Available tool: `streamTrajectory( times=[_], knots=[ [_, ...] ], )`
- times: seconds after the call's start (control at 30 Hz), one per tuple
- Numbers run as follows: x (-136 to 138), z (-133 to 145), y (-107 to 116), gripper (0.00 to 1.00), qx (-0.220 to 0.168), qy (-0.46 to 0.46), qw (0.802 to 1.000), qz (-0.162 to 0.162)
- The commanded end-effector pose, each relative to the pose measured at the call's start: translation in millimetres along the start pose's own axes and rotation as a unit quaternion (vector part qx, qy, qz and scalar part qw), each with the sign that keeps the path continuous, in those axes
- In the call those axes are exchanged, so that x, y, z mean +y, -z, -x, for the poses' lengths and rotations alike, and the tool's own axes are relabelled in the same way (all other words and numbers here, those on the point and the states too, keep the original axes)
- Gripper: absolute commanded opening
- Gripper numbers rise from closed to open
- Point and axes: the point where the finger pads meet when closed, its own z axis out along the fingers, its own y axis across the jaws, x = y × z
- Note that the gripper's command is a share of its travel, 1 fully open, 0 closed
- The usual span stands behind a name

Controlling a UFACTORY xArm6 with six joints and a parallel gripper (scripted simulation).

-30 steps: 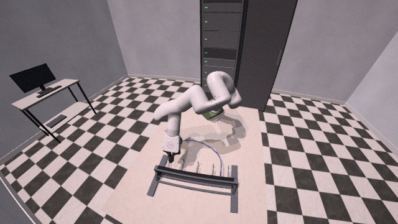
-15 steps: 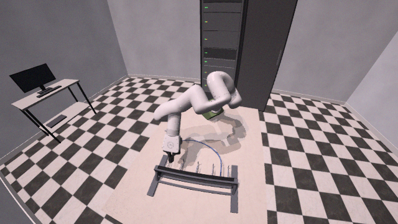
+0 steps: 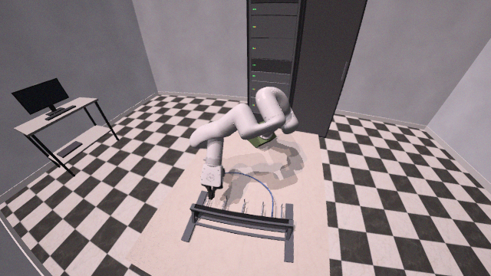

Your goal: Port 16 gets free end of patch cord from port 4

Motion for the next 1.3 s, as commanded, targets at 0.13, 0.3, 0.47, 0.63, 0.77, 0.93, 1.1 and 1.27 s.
streamTrajectory(
  times=[0.13,0.3,0.47,0.63,0.77,0.93,1.1,1.27],
  knots=[
    [-0.6,1.8,49.4,0.00,-0.002,0.001,1.000,-0.001],
    [-0.5,1.8,75.3,0.00,-0.002,0.001,1.000,-0.001],
    [-0.5,1.6,112.5,0.00,-0.002,0.001,1.000,-0.001],
    [-0.4,1.6,131.6,0.00,-0.002,0.001,1.000,-0.001],
    [-0.4,1.6,134.1,0.00,-0.002,0.001,1.000,-0.001],
    [-0.5,0.7,133.8,0.00,0.000,-0.002,1.000,-0.001],
    [-2.4,-11.1,129.3,0.00,0.021,-0.042,0.999,0.003],
    [-6.9,-36.8,121.2,0.00,0.067,-0.127,0.990,0.004]
  ],
)
